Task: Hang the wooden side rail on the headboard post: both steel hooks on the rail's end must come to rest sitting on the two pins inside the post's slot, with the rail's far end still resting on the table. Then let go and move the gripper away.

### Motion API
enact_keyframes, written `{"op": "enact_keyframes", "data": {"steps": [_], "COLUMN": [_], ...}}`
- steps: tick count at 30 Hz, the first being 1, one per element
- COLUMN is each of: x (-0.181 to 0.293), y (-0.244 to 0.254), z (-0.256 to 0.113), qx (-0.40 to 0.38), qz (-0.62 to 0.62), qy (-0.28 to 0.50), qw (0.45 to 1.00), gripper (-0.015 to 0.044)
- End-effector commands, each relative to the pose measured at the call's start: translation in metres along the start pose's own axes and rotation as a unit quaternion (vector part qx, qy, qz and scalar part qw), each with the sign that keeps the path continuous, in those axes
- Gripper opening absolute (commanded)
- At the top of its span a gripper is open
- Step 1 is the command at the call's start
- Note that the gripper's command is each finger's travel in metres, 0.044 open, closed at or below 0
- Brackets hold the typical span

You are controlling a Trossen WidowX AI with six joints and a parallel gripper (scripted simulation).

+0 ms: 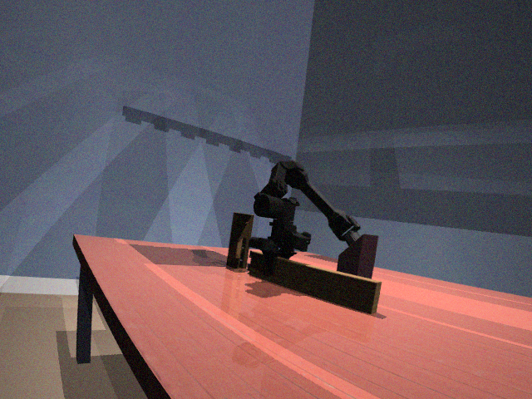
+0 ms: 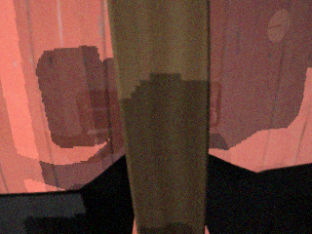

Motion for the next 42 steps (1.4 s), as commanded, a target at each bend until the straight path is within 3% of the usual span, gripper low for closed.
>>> {"op": "enact_keyframes", "data": {"steps": [1, 42], "x": [0.0001, -0.0019], "y": [0.0001, 0.004], "z": [0.0007, -0.0006], "qx": [0.0, 0.0], "qz": [-0.001, 0.046], "qy": [0.002, 0.002], "qw": [1.0, 0.999], "gripper": [0.0, 0.0]}}
Point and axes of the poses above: the point midway between the two fingers, 35 mm back from their tips, its own z axis out along the fingers, its own y axis across the jaws, x = y × z, the point moved 5 cm from there along -z, back along the fingers, and after that the axes turned 3 degrees about -z, right-handed, at the moved point
